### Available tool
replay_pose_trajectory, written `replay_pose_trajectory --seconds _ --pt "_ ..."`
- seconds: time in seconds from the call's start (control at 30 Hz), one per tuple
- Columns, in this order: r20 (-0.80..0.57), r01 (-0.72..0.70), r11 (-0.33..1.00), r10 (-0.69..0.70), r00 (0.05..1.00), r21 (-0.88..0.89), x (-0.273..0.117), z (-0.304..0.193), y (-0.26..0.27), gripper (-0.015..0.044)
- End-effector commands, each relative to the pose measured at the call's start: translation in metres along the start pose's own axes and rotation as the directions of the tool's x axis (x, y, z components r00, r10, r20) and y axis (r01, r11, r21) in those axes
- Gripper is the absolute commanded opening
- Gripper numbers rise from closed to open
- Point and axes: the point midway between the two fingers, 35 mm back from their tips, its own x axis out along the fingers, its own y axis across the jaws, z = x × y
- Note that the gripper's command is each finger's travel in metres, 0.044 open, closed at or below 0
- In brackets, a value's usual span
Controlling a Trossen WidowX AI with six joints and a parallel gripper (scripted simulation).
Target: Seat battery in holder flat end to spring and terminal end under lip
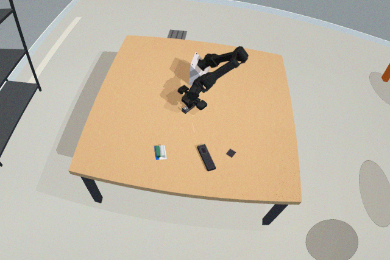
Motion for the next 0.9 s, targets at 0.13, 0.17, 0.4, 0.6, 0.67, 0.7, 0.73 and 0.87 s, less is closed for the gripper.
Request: replay_pose_trajectory --seconds 0.13,0.17,0.4,0.6,0.67,0.7,0.73,0.87 --pt "-0.064 -0.001 1.000 0.001 0.998 0.001 0.0023 -0.0038 0.0011 0.0065" --pt "-0.070 0.000 1.000 0.000 0.998 0.001 0.0023 -0.0037 0.0013 0.0065" --pt "-0.102 0.003 1.000 -0.003 0.995 -0.002 0.0021 -0.0026 0.0025 0.0065" --pt "-0.117 0.005 1.000 -0.006 0.993 -0.004 0.0021 -0.0009 0.0033 0.0065" --pt "-0.117 0.006 1.000 -0.006 0.993 -0.004 0.0022 0.0002 0.0033 0.0065" --pt "-0.117 0.006 1.000 -0.006 0.993 -0.004 0.0023 0.0009 0.0034 0.0065" --pt "-0.118 0.006 1.000 -0.007 0.993 -0.004 0.0023 0.0017 0.0034 0.0065" --pt "-0.119 0.007 1.000 -0.008 0.993 -0.005 0.0026 0.0048 0.0036 0.0065"
